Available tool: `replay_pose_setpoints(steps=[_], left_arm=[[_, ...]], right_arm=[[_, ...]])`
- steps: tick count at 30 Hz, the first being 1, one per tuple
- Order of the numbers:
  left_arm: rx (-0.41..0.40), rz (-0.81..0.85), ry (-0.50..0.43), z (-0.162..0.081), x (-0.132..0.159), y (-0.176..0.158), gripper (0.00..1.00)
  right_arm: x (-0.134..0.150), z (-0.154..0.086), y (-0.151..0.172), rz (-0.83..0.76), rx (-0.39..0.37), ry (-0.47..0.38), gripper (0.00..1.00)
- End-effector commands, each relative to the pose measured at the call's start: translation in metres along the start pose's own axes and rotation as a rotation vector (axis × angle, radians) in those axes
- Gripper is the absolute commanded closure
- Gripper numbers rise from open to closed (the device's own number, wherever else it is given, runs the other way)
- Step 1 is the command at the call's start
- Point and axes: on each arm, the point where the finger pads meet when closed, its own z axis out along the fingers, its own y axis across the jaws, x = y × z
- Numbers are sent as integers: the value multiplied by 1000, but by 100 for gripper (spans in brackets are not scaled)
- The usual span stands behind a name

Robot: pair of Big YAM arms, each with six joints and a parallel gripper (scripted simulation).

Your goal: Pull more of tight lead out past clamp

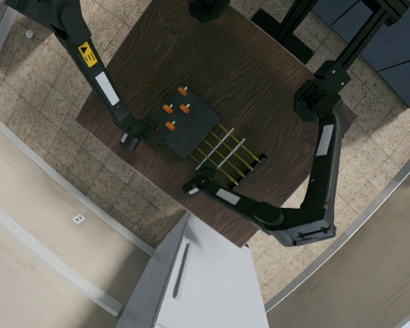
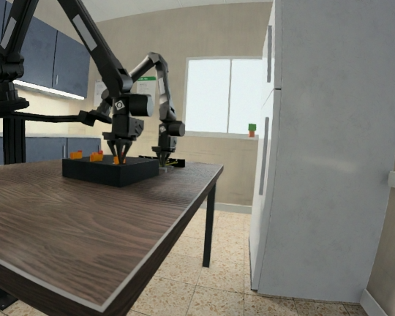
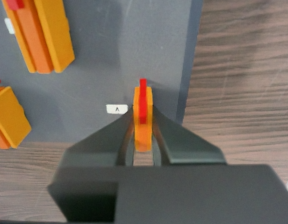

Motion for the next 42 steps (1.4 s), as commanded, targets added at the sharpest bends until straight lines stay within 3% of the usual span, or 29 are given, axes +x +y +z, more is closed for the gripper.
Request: replay_pose_setpoints(steps=[1,2,3,10,15,21,24,27,28,34,35,39,42], left_arm=[[13,-1,2,-5,0,-5,100],[13,-1,2,-5,0,-5,100],[13,-1,2,-5,0,-5,100],[13,-1,2,-5,0,-5,100],[13,-1,2,-5,0,-5,100],[13,-1,2,-5,0,-5,100],[13,-1,2,-5,0,-5,100],[13,-1,2,-5,0,-5,100],[13,-1,2,-5,0,-5,100],[13,-1,2,-5,0,-5,100],[13,-1,2,-5,0,-5,100],[13,-1,2,-5,0,-5,100],[13,-1,2,-5,0,-5,100]], right_arm=[[-15,-70,-53,14,159,-44,95],[-16,-76,-64,19,180,-49,95],[-17,-62,-48,8,142,-41,95],[-17,-65,-45,8,123,-37,95],[-7,-60,4,-11,-4,3,95],[-7,-60,4,-11,-4,3,95],[-7,-66,-45,14,108,-27,95],[-8,-68,-54,18,136,-32,95],[-6,-81,-64,28,168,-39,95],[-14,-89,-50,16,149,-43,95],[-16,-79,-44,9,129,-39,95],[-17,-82,-44,9,128,-38,95],[-11,-81,-22,1,62,-15,95]])
